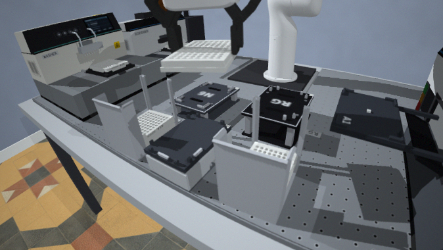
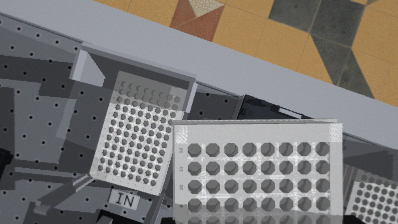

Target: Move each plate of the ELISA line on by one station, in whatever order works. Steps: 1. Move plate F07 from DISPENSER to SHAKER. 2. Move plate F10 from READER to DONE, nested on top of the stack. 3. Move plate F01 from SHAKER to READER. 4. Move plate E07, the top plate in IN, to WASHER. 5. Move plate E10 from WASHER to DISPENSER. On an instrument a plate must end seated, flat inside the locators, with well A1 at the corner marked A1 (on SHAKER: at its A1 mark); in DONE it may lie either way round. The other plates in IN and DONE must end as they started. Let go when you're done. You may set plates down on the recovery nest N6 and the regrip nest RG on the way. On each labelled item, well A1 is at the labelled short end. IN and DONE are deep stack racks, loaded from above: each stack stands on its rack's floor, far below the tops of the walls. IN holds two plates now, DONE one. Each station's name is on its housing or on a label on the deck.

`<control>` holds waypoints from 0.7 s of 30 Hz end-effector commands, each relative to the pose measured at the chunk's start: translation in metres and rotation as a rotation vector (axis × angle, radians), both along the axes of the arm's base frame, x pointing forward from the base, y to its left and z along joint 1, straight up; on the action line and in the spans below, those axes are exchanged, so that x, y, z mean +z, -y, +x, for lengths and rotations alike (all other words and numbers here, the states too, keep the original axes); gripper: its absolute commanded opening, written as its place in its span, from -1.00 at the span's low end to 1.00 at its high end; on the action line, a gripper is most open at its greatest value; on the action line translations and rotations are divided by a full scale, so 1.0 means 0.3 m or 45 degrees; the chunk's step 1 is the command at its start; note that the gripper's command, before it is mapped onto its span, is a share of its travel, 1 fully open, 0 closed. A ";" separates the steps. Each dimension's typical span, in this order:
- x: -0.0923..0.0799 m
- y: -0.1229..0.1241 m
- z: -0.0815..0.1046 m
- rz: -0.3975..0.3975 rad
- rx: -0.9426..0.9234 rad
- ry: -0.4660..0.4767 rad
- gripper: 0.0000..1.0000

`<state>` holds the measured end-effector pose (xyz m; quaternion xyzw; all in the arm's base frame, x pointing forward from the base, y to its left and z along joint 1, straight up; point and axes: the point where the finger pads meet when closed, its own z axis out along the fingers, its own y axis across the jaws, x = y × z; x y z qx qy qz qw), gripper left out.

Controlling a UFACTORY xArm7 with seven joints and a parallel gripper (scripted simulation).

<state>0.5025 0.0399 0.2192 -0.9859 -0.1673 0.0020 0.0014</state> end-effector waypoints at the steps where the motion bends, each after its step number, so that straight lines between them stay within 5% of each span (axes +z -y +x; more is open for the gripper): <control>1: 0.007 -0.021 -0.005 0.002 0.070 0.006 -1.00; 21: 0.007 -0.073 -0.026 0.002 0.337 0.007 -1.00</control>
